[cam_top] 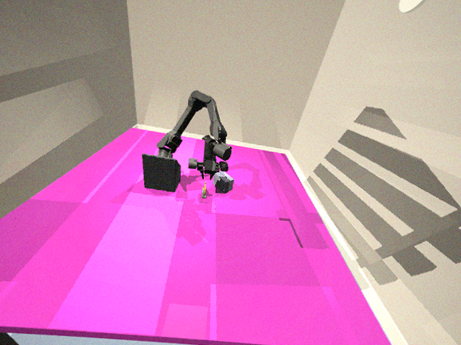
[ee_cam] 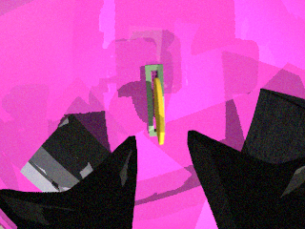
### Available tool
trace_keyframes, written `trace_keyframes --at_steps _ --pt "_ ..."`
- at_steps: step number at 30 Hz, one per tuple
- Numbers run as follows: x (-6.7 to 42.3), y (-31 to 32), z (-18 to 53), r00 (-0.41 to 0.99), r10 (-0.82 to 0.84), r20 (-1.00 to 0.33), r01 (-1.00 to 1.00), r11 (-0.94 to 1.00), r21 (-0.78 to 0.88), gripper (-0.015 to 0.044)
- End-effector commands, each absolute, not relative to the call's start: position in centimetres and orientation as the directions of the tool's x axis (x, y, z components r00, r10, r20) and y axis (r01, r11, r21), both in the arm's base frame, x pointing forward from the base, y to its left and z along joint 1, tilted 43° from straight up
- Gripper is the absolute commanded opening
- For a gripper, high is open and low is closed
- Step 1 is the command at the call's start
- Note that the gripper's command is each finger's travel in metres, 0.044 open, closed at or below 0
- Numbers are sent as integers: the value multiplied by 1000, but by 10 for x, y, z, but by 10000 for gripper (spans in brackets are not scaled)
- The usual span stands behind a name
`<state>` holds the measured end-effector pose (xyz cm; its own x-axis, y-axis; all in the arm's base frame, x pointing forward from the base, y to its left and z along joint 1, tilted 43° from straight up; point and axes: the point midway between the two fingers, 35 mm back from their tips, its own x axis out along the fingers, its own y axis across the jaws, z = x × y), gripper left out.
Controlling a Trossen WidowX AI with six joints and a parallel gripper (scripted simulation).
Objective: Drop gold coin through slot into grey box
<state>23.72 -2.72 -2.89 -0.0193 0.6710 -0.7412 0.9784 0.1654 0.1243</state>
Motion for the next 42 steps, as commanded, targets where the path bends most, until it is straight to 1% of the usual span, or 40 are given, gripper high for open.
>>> trace_keyframes --at_steps 1,42 --pt "233 -19 -34 -27 677 -736 980 163 114 161" --pt "232 24 -81 -27 678 -734 980 163 114 161"
